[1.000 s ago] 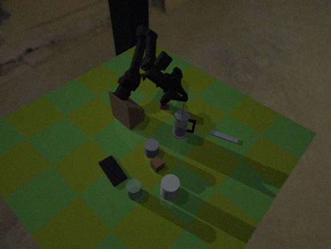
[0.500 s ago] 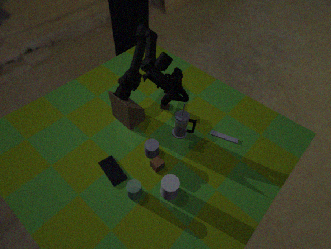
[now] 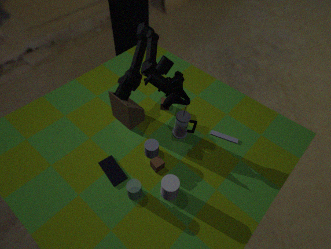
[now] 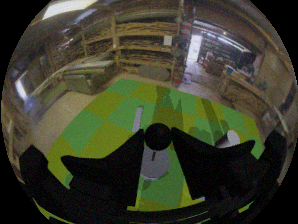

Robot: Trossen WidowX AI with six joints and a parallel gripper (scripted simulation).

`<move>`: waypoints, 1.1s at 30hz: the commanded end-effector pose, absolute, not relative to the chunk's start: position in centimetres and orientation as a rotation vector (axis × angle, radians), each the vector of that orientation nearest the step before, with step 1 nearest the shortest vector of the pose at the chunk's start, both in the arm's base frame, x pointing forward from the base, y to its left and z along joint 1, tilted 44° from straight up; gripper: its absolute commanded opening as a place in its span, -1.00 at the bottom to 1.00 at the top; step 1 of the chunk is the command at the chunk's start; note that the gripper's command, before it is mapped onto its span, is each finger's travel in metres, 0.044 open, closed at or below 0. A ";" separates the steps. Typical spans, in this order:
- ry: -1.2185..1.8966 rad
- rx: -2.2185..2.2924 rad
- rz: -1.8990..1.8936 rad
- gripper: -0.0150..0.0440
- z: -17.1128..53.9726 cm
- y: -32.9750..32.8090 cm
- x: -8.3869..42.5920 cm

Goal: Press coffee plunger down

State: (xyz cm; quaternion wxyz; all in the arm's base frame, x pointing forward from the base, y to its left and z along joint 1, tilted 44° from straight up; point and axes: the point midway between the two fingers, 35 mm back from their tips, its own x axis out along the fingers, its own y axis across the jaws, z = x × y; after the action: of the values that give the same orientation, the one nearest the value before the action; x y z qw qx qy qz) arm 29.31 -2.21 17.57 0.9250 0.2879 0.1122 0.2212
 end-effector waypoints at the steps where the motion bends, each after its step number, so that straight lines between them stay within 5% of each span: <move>1: 0.274 0.624 0.467 -0.06 15.7 -1.1 29.3; 33: 0.267 0.629 0.468 -0.06 12.5 2.5 31.0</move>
State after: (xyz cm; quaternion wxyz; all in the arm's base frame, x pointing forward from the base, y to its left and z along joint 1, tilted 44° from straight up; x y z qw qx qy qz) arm 31.40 1.03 14.34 0.9282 0.2879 0.0966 0.2152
